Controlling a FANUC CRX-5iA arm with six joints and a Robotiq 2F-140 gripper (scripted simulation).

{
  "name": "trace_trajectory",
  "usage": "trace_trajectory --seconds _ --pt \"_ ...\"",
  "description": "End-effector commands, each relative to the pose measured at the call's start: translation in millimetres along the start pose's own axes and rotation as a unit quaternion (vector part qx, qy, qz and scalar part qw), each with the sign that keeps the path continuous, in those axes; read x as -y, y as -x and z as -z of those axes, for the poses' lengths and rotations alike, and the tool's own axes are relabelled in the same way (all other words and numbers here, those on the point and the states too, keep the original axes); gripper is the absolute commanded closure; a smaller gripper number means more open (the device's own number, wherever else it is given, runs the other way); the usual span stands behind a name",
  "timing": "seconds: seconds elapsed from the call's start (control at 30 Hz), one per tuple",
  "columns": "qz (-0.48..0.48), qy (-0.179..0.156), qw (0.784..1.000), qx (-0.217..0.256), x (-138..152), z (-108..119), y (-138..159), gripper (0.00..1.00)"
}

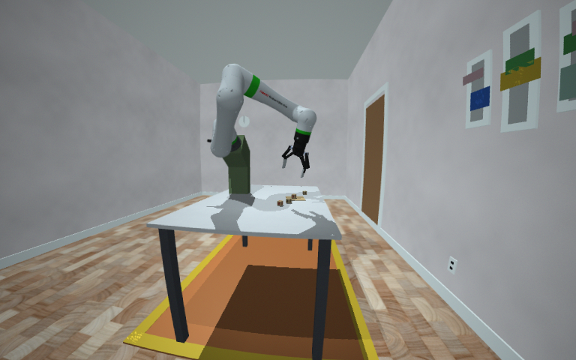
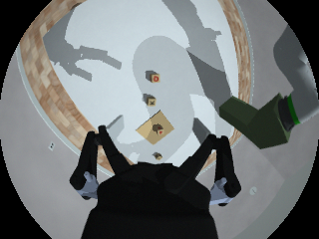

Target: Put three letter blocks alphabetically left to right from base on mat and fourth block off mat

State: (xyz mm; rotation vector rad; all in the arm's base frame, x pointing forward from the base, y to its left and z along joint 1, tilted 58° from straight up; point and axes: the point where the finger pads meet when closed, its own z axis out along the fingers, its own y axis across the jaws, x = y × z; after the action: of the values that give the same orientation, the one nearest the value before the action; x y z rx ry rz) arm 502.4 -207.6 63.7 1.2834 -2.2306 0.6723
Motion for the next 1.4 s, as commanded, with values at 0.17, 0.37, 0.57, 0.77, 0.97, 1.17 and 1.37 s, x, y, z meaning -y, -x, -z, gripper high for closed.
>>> trace_trajectory --seconds 0.17,0.37,0.57,0.77,0.97,1.17,1.37 --pt "-0.039 -0.004 0.997 -0.061 32 -22 75 0.0" --pt "-0.066 -0.021 0.993 -0.1 42 -47 133 0.0" --pt "-0.087 -0.039 0.987 -0.129 43 -72 179 0.0" --pt "-0.108 -0.061 0.98 -0.155 37 -99 221 0.0" --pt "-0.125 -0.083 0.973 -0.176 29 -126 256 0.0" --pt "-0.14 -0.105 0.966 -0.192 17 -152 285 0.0" --pt "-0.158 -0.134 0.956 -0.21 0 -185 316 0.0"
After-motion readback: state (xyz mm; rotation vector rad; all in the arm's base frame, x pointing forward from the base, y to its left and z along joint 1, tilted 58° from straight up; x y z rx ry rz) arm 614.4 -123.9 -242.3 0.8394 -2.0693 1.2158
